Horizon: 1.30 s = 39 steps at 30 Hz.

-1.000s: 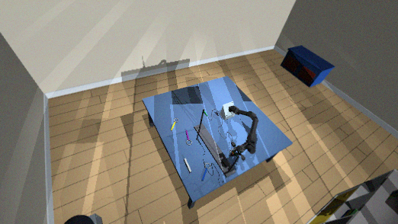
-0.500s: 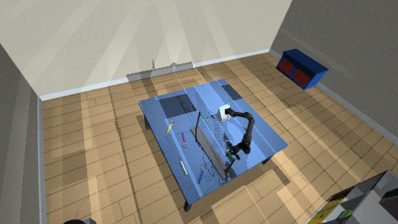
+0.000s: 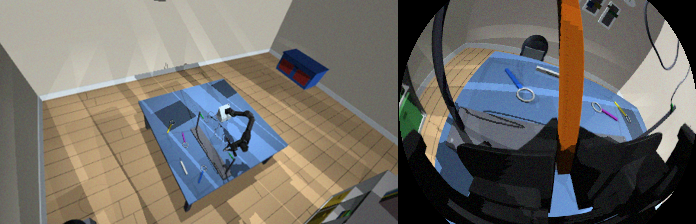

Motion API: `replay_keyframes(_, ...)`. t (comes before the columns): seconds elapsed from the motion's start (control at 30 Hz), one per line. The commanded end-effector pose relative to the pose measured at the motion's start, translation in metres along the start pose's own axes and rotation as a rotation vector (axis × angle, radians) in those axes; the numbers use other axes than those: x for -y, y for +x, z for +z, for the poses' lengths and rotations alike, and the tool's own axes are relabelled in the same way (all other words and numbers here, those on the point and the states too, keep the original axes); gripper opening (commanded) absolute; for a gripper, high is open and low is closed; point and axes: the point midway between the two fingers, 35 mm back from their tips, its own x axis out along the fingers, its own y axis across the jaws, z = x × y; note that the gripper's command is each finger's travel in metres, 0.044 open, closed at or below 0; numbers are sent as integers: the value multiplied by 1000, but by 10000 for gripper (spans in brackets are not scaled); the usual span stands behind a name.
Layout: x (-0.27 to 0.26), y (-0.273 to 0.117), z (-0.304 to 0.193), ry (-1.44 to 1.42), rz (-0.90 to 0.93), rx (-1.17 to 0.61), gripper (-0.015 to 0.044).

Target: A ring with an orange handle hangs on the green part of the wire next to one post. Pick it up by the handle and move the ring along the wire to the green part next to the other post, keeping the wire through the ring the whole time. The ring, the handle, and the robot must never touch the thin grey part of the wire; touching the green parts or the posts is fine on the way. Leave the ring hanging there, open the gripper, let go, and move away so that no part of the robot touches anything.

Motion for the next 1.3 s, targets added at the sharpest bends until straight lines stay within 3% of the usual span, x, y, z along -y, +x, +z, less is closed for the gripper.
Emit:
replay_keyframes(0.0,14,0,0,-62,-43,3,-150)
replay_keyframes(1.27,134,-33,61,-881,-505,16,-150)
